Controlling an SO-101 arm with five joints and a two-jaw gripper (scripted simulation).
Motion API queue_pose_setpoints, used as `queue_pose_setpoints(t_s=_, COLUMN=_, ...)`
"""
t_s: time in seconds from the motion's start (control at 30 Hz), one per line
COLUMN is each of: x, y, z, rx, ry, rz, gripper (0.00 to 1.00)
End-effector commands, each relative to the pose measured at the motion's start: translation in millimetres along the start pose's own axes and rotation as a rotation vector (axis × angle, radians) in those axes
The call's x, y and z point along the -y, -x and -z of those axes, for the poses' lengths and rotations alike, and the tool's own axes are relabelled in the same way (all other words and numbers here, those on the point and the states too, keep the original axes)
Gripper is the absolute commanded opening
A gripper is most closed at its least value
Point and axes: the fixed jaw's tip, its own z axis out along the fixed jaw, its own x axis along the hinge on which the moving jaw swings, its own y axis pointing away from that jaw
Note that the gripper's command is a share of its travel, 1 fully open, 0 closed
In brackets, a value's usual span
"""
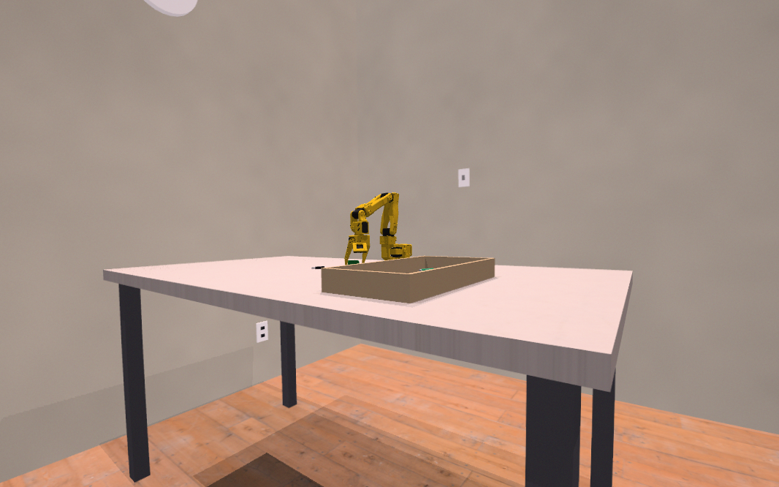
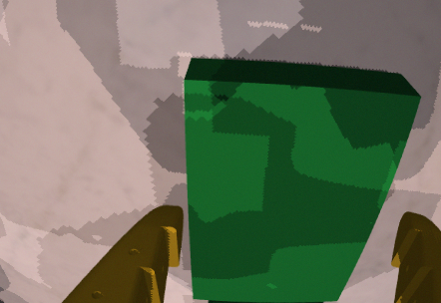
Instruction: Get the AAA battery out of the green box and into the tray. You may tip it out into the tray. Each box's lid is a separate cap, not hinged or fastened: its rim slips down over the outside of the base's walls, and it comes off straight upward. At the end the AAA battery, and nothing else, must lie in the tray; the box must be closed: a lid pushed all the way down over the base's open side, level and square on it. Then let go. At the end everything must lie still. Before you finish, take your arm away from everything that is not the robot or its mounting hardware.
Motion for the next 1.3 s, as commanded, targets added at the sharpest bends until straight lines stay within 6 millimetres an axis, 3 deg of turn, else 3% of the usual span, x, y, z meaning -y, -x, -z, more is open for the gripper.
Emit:
queue_pose_setpoints(t_s=0.0, x=0.3, y=2.1, z=0.6, rx=0.008, ry=-0.009, rz=0.002, gripper=0.29)
queue_pose_setpoints(t_s=1.27, x=-1.7, y=0.7, z=-4.6, rx=0.008, ry=-0.009, rz=0.002, gripper=0.29)
